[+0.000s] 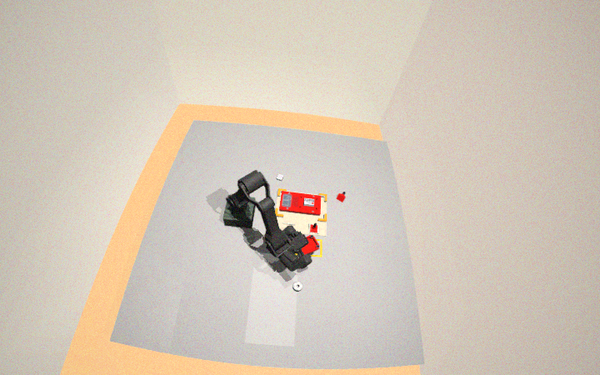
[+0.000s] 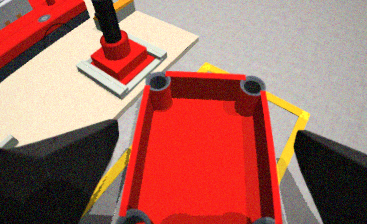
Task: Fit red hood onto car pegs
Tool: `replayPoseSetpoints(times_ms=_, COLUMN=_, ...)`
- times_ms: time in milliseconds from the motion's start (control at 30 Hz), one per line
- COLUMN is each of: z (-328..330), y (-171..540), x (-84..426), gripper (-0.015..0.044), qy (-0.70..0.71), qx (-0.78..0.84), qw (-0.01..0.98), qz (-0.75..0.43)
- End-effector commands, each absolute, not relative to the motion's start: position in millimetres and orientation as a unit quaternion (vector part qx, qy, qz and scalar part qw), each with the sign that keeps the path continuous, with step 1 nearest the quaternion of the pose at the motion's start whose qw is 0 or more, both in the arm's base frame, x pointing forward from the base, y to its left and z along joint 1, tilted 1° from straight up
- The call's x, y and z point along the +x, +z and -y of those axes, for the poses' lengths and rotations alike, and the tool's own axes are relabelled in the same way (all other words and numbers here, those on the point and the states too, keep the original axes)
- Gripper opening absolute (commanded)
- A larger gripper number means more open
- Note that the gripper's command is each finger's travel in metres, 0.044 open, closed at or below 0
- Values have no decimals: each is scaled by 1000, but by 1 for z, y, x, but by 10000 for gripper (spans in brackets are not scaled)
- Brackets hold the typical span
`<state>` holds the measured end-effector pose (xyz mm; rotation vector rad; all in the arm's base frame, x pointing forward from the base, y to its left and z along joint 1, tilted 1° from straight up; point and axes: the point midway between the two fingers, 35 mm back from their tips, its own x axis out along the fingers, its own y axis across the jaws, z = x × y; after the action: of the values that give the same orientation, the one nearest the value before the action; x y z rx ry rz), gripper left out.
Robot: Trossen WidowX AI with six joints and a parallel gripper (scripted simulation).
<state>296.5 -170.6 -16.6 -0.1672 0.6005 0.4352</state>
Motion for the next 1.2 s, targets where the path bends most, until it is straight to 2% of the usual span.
replayPoseSetpoints(times_ms=0, z=170, y=-19, x=296, gripper=440, qy=214, qx=-82, qw=929, qz=-292)
replayPoseSetpoints(times_ms=733, z=170, y=-30, x=296, gripper=440, qy=214, qx=-82, qw=929, qz=-292)
replayPoseSetpoints(times_ms=867, z=171, y=-28, x=296, gripper=335, qy=212, qx=-82, qw=929, qz=-293)
replayPoseSetpoints(times_ms=1167, z=171, y=-28, x=296, gripper=275, qy=212, qx=-82, qw=929, qz=-293)
